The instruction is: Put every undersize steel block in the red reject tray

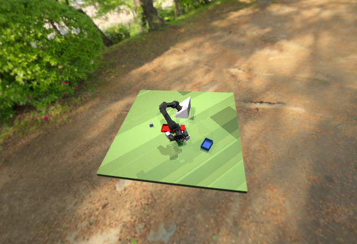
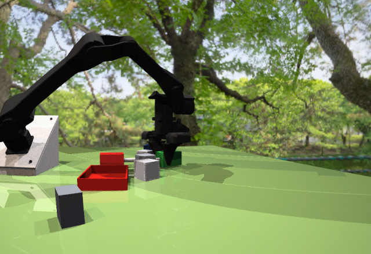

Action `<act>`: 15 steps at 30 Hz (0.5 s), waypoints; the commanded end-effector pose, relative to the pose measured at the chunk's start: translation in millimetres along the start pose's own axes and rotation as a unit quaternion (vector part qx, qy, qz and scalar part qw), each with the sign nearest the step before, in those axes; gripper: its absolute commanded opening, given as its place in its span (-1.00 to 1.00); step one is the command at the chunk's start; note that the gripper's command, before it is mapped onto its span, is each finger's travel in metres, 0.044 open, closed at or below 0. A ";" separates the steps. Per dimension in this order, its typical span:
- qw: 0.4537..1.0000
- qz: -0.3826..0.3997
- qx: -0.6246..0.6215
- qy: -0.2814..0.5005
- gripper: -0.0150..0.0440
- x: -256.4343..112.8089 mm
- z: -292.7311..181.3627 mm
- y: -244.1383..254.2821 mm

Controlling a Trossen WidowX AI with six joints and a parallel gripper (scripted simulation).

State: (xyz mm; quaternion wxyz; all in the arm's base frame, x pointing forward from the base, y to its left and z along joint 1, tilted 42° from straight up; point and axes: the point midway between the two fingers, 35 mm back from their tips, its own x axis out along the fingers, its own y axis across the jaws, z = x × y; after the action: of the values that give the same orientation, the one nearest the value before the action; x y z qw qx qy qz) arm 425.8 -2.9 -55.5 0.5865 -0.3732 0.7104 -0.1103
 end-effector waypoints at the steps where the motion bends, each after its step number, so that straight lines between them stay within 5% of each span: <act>1: 1.000 -0.003 0.000 -0.003 -0.49 -2.6 2.1 -0.8; 15: 1.000 -0.003 0.000 -0.004 -0.49 -3.1 9.2 0.3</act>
State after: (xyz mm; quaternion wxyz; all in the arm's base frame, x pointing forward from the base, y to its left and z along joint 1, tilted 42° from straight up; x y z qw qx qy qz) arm 431.0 -0.8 -57.9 0.5853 -0.3745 0.7108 -0.1094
